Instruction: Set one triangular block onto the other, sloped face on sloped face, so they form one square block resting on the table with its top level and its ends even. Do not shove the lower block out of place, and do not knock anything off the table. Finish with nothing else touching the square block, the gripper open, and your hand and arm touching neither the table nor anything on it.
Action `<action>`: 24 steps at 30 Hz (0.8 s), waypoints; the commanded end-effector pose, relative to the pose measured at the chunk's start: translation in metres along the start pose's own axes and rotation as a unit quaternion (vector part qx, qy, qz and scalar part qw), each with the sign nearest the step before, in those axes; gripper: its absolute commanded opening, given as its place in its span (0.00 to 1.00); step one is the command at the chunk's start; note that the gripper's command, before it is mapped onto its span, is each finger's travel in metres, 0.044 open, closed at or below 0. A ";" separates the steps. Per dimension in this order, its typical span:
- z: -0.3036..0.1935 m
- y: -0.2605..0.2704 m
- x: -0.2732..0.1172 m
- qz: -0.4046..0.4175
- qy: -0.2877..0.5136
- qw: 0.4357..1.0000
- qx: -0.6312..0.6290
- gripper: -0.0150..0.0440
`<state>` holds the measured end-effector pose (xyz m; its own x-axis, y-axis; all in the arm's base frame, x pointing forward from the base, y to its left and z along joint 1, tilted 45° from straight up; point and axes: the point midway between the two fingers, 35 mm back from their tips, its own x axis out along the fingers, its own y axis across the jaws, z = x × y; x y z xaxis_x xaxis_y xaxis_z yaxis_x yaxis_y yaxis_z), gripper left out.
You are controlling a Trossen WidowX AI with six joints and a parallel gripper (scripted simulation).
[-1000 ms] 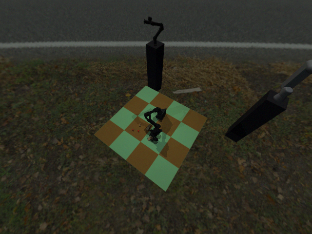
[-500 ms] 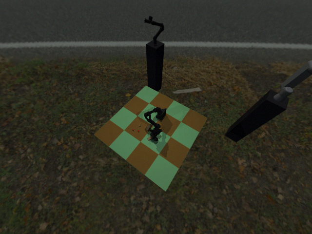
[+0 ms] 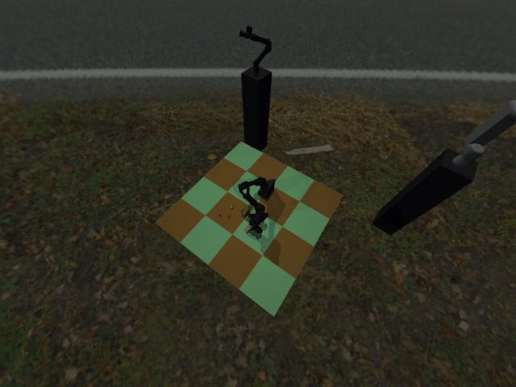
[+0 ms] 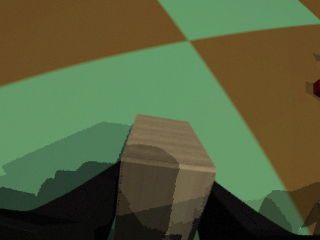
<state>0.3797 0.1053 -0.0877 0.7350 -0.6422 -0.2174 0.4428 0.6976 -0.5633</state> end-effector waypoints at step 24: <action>0.055 -0.002 -0.052 0.005 0.001 1.000 -0.003 0.25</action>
<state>0.3654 0.1530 -0.0295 0.7421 -0.6376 -0.2066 0.4436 0.6984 -0.5617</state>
